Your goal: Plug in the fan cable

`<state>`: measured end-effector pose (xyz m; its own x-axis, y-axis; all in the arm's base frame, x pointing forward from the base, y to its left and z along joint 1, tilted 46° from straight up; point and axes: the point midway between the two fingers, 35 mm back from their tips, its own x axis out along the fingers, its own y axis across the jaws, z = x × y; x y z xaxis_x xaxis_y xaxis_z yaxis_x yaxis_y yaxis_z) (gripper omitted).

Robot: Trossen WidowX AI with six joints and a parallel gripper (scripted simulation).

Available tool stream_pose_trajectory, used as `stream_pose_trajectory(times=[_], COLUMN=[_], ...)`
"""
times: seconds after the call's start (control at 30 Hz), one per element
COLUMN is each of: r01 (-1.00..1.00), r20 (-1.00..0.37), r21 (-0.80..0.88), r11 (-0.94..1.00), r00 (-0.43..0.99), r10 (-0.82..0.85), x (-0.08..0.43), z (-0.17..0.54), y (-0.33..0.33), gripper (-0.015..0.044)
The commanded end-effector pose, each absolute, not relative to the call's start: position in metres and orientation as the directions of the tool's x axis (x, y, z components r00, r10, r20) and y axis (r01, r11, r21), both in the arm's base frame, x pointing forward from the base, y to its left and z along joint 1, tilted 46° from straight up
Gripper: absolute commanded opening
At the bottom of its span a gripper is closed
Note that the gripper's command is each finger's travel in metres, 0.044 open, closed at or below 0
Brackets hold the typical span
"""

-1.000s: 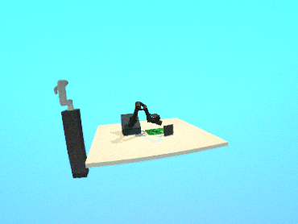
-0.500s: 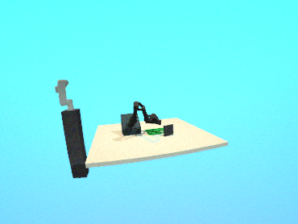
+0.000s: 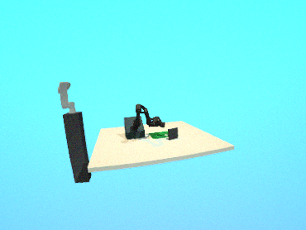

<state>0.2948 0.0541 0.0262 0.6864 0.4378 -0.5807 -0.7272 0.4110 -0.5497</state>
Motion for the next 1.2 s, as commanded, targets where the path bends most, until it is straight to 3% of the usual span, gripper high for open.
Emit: stream_pose_trajectory(times=[0.0, 1.17], r01=[-0.727, -0.727], r20=[-0.582, -0.581], r21=[-0.546, -0.552], r11=[0.417, 0.407], r00=[0.687, 0.686], r10=[0.436, 0.438], x=[0.295, 0.294], z=[0.027, 0.023], y=[0.055, 0.044], gripper=[0.0, 0.0])
